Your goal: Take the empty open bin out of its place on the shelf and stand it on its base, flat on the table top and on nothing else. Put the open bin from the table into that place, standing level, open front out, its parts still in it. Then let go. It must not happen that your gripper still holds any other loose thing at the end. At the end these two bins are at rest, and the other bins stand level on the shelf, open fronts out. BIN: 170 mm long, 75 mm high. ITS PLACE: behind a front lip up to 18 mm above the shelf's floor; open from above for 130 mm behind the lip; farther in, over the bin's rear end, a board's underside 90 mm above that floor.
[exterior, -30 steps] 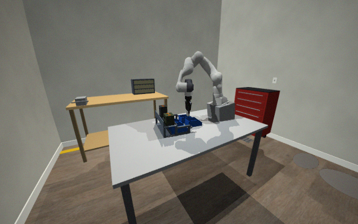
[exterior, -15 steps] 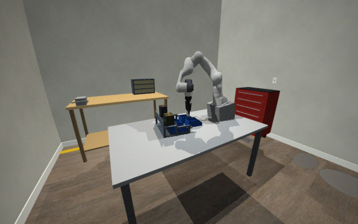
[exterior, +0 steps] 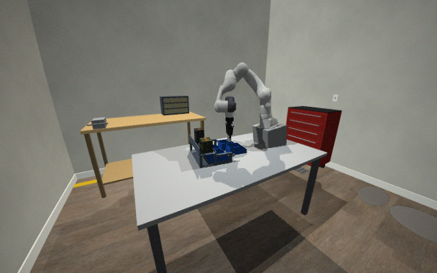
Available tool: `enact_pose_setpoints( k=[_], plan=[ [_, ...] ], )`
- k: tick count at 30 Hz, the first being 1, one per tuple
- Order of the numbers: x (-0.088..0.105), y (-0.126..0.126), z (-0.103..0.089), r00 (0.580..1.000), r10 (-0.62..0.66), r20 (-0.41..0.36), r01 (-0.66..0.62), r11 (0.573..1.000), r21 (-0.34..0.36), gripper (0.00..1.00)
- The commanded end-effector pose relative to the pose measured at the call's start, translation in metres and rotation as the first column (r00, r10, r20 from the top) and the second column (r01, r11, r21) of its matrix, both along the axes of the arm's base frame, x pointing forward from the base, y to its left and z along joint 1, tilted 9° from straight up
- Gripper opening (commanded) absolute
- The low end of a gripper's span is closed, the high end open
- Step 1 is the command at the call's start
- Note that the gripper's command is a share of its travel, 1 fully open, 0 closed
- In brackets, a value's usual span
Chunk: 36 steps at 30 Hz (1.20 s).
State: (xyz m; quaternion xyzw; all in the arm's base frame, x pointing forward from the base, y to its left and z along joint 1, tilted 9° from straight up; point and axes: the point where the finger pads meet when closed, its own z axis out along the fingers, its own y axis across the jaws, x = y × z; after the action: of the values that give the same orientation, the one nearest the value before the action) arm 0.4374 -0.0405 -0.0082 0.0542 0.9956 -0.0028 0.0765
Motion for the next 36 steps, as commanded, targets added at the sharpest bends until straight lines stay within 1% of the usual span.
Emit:
enact_pose_setpoints(
  k=[1, 36],
  plan=[
    [0.0002, 0.0005, -0.0006, 1.0, -0.002, -0.001, 0.002, 1.0, 0.001, 0.15],
    [-0.0028, 0.0009, -0.001, 1.0, -0.002, -0.001, 0.002, 1.0, 0.001, 0.15]
  ],
)
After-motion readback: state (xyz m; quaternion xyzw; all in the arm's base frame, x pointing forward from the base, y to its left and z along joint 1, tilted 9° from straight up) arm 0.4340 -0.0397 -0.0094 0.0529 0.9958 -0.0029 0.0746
